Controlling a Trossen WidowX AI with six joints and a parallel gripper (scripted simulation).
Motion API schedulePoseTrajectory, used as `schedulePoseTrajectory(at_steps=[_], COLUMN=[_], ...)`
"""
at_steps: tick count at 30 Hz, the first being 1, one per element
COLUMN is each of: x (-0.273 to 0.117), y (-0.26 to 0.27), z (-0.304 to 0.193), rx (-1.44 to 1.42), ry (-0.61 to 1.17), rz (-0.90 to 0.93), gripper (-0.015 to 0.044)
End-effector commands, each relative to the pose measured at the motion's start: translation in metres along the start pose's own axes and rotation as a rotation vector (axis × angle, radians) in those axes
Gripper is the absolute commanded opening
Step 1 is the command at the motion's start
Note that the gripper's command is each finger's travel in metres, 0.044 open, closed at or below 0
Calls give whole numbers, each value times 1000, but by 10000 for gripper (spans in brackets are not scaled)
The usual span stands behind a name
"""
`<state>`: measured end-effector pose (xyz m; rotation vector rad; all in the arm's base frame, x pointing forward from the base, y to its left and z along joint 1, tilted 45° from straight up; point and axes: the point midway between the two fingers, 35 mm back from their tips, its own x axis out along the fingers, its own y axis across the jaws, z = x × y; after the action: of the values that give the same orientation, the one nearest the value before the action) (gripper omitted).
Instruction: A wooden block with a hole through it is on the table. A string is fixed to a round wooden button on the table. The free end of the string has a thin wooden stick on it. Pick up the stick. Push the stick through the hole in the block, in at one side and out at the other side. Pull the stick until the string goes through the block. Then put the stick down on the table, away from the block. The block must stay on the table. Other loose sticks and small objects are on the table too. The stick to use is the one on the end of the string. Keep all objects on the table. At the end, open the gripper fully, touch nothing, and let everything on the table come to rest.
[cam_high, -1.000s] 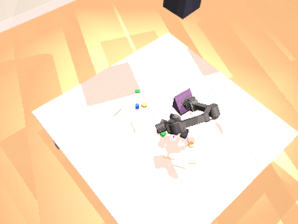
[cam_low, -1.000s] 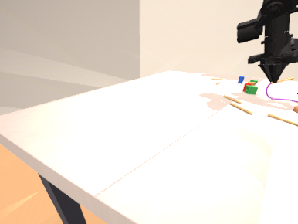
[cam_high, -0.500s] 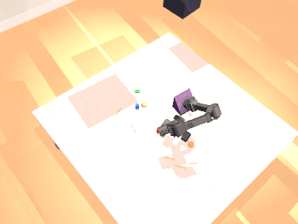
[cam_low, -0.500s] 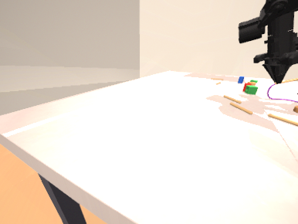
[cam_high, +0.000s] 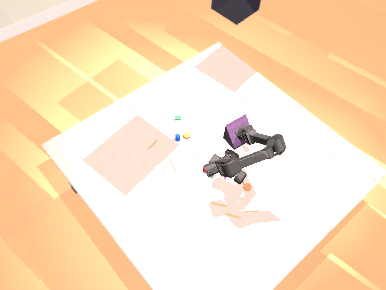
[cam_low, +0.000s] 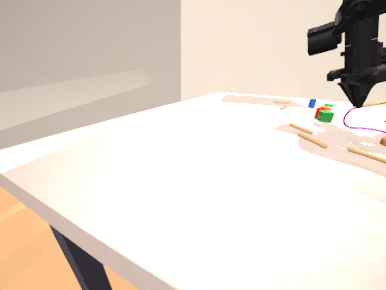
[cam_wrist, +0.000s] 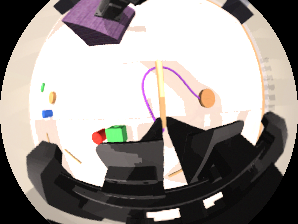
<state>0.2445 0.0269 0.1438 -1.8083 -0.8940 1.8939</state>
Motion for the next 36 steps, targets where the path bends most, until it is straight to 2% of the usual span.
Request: schedulePoseTrajectory(at_steps=[1,36], x=[-2,-17], y=[1,10], z=[-7,-48], rx=[-1,3], ry=[13,82], rz=[-1,10], gripper=[0,0])
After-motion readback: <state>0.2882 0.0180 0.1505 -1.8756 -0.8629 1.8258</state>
